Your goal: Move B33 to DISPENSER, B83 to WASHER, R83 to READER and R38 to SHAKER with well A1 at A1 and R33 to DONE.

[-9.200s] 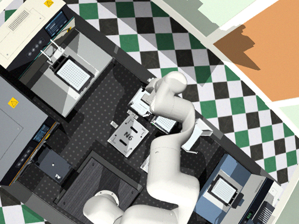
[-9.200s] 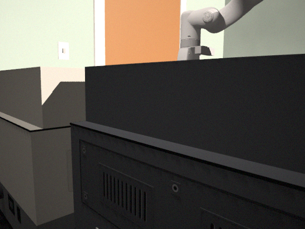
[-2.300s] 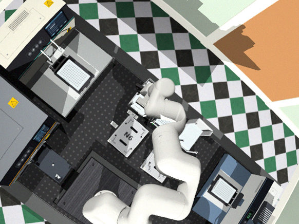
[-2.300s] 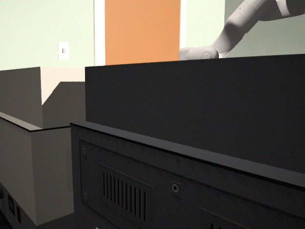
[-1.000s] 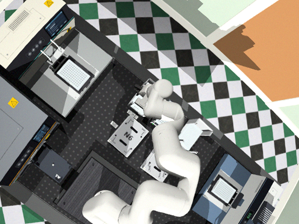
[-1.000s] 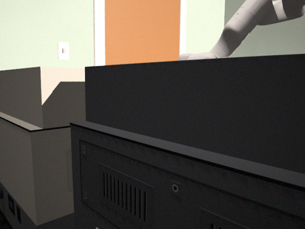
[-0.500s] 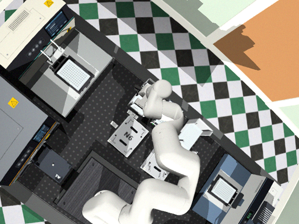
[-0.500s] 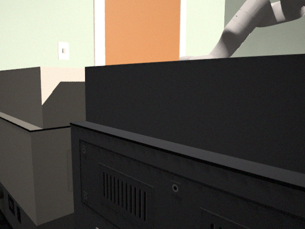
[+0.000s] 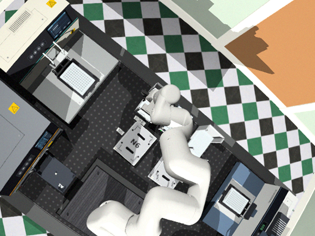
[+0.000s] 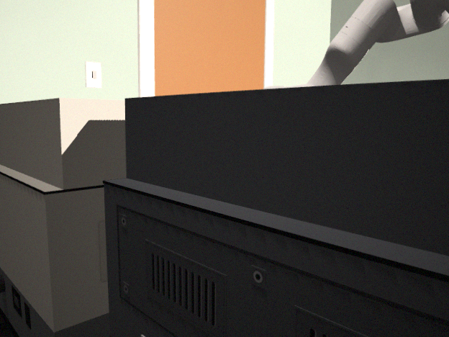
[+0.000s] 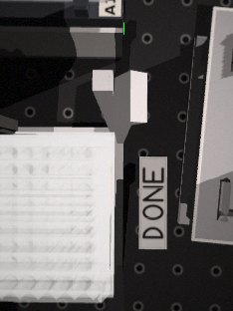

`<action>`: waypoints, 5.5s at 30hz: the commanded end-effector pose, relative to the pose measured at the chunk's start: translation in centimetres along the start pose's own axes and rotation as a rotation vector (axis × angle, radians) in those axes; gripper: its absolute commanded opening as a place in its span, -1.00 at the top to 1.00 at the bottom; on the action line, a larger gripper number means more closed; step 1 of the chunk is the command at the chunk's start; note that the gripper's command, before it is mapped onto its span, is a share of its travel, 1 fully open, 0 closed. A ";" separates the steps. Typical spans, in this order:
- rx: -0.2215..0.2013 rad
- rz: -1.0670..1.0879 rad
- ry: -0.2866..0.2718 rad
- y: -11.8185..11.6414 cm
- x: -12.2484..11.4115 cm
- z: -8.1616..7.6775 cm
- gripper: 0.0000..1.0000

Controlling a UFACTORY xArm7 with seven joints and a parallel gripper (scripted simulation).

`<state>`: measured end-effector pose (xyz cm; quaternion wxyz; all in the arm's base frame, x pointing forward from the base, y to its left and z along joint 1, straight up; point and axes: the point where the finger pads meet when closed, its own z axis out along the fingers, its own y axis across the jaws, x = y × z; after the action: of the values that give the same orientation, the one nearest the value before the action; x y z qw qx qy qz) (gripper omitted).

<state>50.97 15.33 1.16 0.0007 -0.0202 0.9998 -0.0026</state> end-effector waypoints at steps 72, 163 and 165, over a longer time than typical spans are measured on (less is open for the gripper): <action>-0.001 0.000 -0.006 0.1 -0.2 0.9 1.00; -0.001 0.000 -0.006 0.1 -0.2 -7.0 -1.00; -0.001 0.000 -0.006 0.1 -0.2 -7.2 -1.00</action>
<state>50.98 15.38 7.96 0.0011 -0.0202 0.9998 -0.0025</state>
